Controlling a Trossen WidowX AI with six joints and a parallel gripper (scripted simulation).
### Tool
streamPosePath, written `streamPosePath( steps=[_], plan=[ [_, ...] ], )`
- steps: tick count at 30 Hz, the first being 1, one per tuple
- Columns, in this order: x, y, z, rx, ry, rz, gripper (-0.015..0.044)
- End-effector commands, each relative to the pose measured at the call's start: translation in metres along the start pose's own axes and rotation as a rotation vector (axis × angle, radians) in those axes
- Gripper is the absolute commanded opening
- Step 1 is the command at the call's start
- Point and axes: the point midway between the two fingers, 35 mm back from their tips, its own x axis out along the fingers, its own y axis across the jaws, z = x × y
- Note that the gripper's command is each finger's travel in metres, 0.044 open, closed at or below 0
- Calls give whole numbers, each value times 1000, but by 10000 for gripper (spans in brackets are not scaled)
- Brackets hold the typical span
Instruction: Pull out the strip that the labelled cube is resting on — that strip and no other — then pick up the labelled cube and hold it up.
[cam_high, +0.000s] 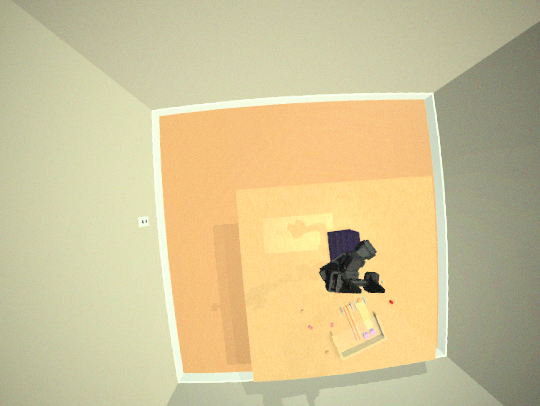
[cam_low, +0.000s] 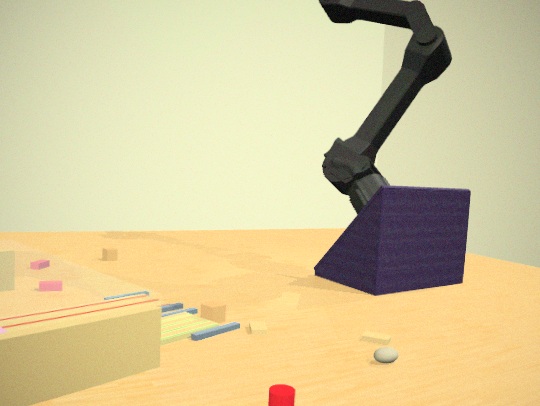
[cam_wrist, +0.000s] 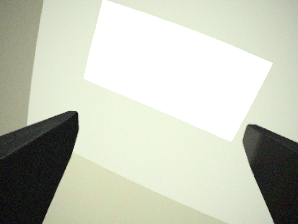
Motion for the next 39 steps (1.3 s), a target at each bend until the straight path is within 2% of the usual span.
streamPosePath(
  steps=[1, 10, 16, 21, 30, 39],
  plan=[
    [-1, -3, 0, 3, -2, -8, 400],
    [-82, -114, -45, 143, -68, -428, 400],
    [-151, -164, -108, 255, -37, -722, 400],
    [-207, -179, -175, 355, 47, -944, 400],
    [-290, -139, -305, 544, 333, -1249, 400],
    [-340, -27, -412, 721, 766, -1367, 400]
  ],
)
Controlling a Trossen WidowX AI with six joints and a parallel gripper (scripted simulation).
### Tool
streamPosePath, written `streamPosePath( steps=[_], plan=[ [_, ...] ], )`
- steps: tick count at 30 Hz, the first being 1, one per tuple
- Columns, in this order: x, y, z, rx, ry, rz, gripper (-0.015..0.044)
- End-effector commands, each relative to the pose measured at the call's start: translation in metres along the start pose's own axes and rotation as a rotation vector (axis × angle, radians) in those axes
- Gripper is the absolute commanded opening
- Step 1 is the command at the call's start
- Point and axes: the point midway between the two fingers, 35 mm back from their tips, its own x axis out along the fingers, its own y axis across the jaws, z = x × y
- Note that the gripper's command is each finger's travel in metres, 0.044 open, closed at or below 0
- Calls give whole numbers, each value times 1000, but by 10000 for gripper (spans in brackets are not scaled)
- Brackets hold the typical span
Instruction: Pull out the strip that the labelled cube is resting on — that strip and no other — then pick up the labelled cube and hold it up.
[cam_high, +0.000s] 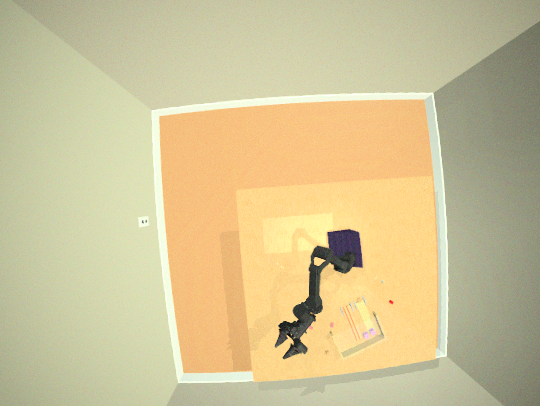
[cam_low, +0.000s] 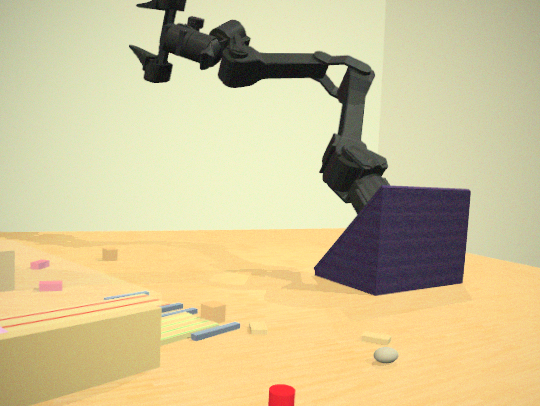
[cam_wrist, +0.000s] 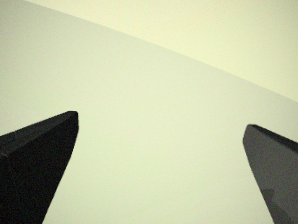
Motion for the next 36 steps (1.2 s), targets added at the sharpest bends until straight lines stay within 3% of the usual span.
streamPosePath(
  steps=[1, 10, 19, 30, 36],
  plan=[
    [-10, -11, -59, -42, 151, -72, 400],
    [-78, -22, -201, -236, 572, -172, 400],
    [-195, -20, -301, -564, 987, -120, 400],
    [-361, -29, -339, -1171, 1378, 191, 400],
    [-379, -32, -338, -1262, 1407, 249, 400]
  ],
)
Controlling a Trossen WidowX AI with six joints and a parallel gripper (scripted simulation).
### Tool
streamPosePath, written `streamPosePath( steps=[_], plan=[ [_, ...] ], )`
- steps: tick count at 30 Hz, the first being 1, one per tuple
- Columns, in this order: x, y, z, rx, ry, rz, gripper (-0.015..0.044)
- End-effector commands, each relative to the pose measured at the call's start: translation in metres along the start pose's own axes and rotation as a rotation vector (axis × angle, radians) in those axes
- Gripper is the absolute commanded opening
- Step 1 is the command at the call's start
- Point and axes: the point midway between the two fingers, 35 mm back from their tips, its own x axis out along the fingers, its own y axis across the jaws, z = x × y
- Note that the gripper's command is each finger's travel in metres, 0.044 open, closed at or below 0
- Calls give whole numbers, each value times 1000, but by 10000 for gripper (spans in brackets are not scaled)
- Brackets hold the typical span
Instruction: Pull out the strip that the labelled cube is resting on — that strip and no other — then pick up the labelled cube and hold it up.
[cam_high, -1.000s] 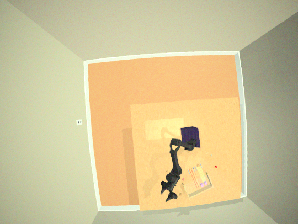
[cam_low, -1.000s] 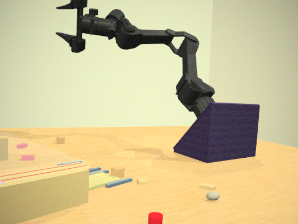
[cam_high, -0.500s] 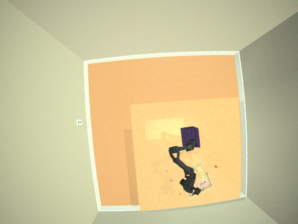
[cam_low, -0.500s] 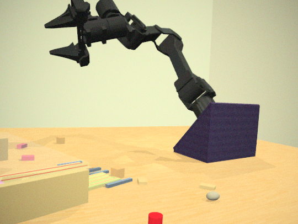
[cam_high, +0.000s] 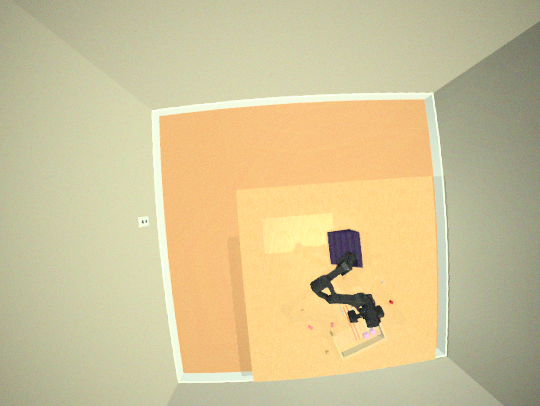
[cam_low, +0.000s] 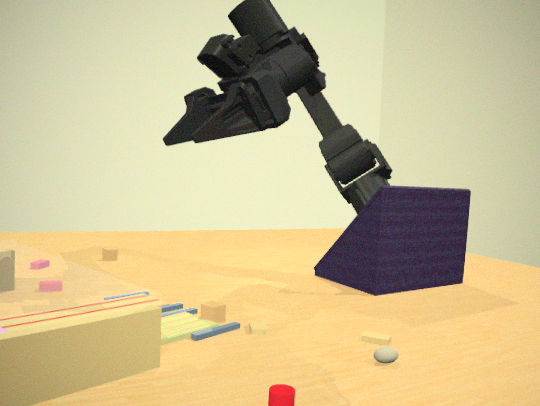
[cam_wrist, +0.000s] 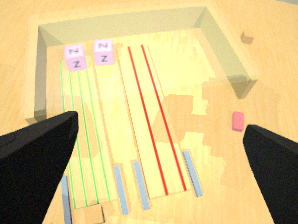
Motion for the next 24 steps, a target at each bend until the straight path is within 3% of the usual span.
streamPosePath(
  steps=[1, 13, 24],
  plan=[
    [-1, 0, -1, -23, 4, -9, 400],
    [-1, 0, -1, -23, 4, -9, 400],
    [58, 45, -13, -164, 398, 89, 111]
  ],
)
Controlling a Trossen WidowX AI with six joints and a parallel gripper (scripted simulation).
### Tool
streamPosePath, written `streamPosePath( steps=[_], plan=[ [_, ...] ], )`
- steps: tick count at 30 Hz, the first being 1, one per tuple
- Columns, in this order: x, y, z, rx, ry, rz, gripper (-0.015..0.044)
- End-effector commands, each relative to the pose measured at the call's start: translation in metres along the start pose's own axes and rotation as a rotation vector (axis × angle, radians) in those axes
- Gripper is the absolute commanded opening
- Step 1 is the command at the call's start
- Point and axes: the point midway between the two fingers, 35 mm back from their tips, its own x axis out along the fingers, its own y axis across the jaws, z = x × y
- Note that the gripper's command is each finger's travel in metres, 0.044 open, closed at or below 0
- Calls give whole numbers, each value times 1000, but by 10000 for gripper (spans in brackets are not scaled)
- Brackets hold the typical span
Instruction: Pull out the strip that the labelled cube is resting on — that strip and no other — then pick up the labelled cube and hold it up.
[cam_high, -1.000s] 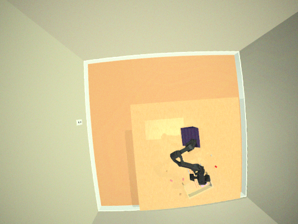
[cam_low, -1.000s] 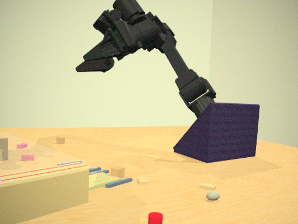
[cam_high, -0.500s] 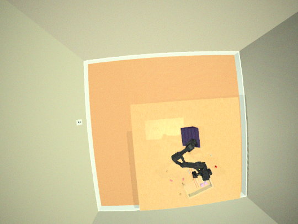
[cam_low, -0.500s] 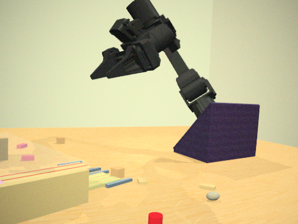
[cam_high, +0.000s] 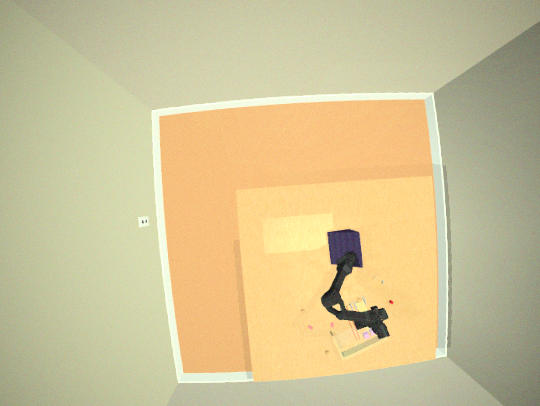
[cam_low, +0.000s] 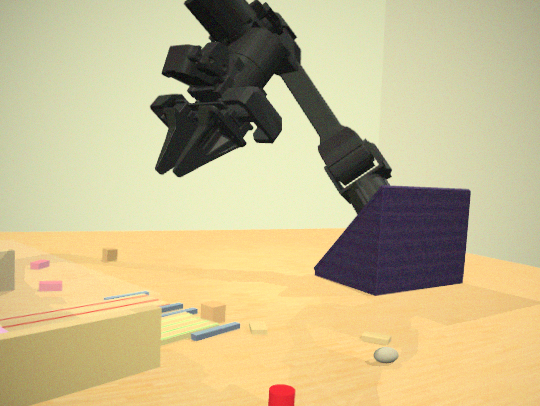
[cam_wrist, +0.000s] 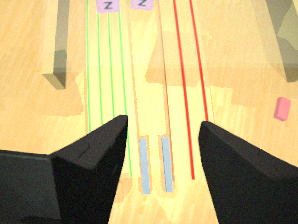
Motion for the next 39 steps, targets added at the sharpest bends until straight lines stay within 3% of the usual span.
streamPosePath(
  steps=[1, 4, 12, 39],
  plan=[
    [20, 12, -3, -38, 142, 32, 85],
    [37, 20, -11, -71, 283, 53, 6],
    [66, 31, -38, -137, 644, 80, 0],
    [98, 33, -59, -139, 651, 80, 0]
  ],
)
